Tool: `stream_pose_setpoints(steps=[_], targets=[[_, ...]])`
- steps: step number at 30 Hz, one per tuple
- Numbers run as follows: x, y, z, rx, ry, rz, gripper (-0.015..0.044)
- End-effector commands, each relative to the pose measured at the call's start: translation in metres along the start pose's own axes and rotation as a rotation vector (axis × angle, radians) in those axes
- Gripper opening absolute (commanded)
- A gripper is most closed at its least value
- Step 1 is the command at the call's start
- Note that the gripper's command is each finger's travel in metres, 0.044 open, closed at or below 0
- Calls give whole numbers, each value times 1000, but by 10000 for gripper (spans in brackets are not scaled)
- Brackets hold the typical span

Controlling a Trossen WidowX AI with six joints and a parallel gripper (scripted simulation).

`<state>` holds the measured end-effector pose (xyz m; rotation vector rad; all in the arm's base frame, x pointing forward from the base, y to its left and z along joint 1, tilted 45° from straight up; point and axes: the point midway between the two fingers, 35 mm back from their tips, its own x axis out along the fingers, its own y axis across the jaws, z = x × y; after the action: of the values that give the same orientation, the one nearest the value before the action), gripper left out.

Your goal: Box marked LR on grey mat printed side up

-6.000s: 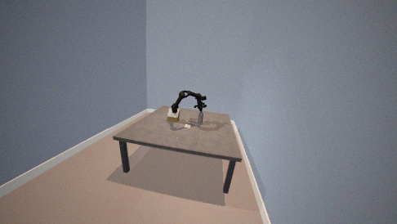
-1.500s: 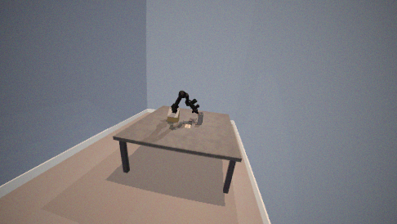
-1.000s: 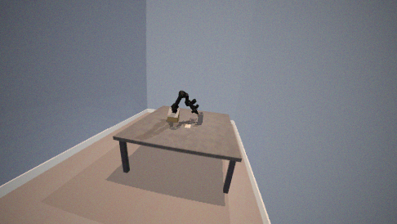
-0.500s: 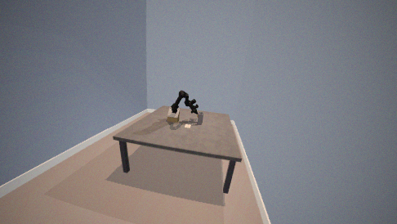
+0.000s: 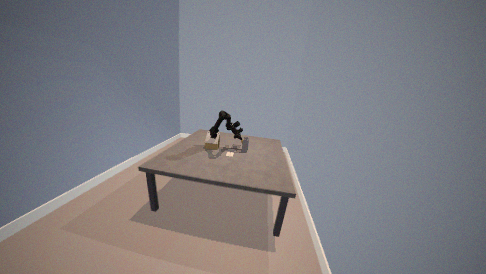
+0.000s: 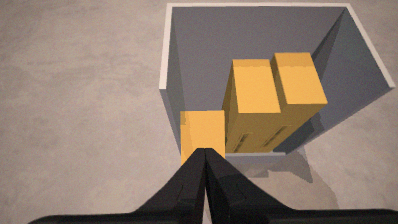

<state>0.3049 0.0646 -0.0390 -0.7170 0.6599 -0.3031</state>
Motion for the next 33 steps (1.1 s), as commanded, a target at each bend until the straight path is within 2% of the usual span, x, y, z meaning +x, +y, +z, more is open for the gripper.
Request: stream_pose_setpoints(steps=[1, 21, 25, 33], targets=[[1, -2, -4, -2, 11, -8, 0], [-7, -1, 5, -2, 11, -8, 0], [-22, -1, -10, -2, 12, -7, 0], [-20, 0, -8, -4, 11, -2, 0]])
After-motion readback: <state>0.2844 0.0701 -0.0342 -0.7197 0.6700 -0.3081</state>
